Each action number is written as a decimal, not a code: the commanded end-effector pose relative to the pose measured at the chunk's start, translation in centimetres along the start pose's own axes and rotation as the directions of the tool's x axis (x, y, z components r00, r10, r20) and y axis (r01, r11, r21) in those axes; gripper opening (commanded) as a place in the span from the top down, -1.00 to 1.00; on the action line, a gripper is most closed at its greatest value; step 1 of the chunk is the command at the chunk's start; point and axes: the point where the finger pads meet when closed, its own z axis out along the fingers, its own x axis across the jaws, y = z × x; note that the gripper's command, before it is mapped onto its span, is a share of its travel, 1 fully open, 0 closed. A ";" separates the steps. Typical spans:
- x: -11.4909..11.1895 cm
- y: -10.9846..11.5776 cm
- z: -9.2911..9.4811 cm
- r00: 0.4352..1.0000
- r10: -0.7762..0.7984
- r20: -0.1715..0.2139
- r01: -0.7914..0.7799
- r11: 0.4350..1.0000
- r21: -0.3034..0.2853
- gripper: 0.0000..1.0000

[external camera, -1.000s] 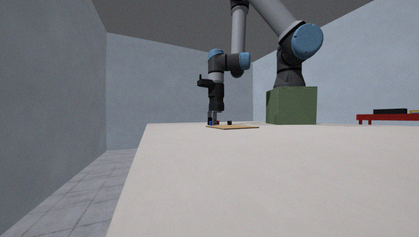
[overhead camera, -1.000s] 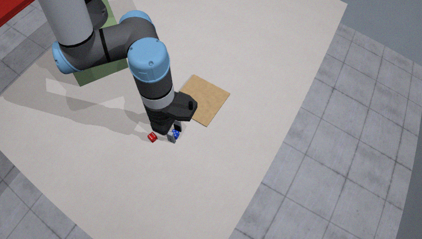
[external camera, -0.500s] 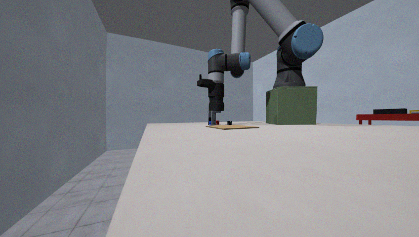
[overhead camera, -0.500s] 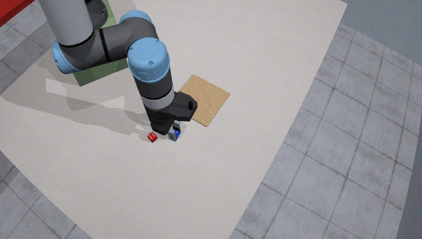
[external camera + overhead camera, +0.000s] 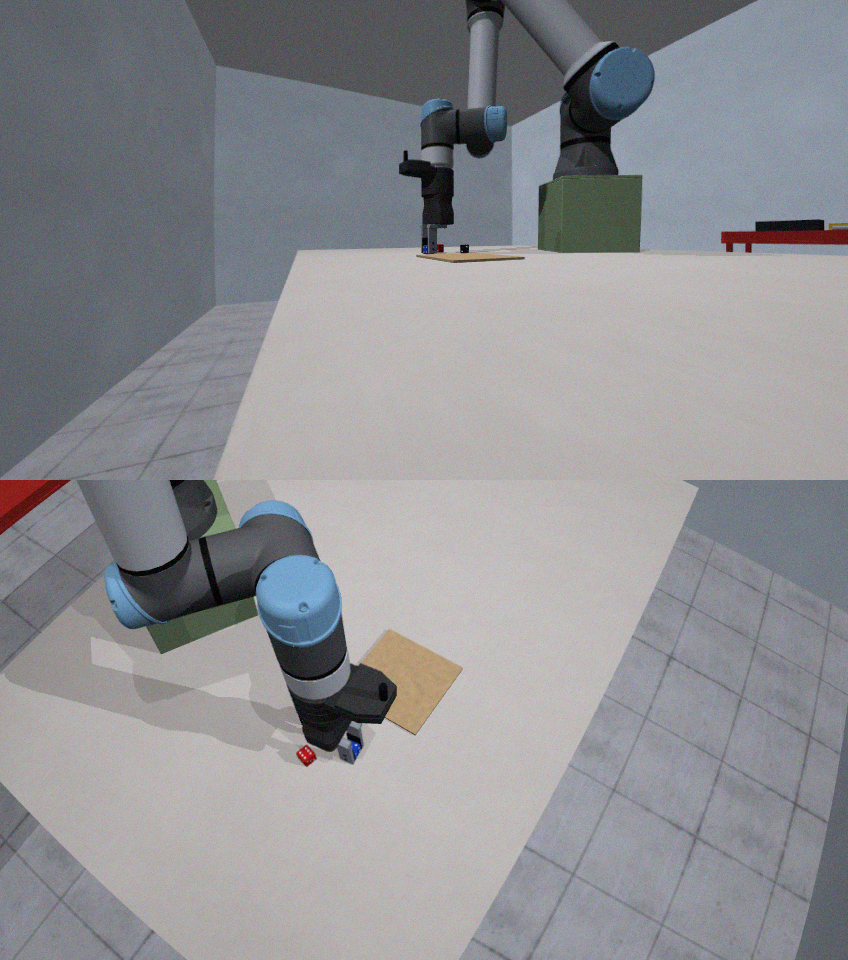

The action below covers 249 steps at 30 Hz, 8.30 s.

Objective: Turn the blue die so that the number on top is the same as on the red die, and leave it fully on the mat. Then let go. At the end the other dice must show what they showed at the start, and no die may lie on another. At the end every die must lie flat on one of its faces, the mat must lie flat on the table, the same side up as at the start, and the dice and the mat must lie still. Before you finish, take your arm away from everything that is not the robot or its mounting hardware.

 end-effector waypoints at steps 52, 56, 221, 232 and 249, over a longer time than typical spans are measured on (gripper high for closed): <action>0.0 0.0 -9.8 1.000 0.000 -0.001 0.000 1.000 0.001 0.19; 0.0 0.0 -10.0 1.000 0.000 -0.001 0.000 1.000 0.001 0.19; -14.3 -1.2 -10.5 -1.000 -0.027 0.001 0.027 -1.000 -0.001 0.19; -14.3 -1.2 -9.7 -1.000 -0.026 0.001 0.026 -1.000 -0.001 0.19; -14.3 -1.2 -3.8 -1.000 -0.026 0.001 0.026 -1.000 -0.001 0.19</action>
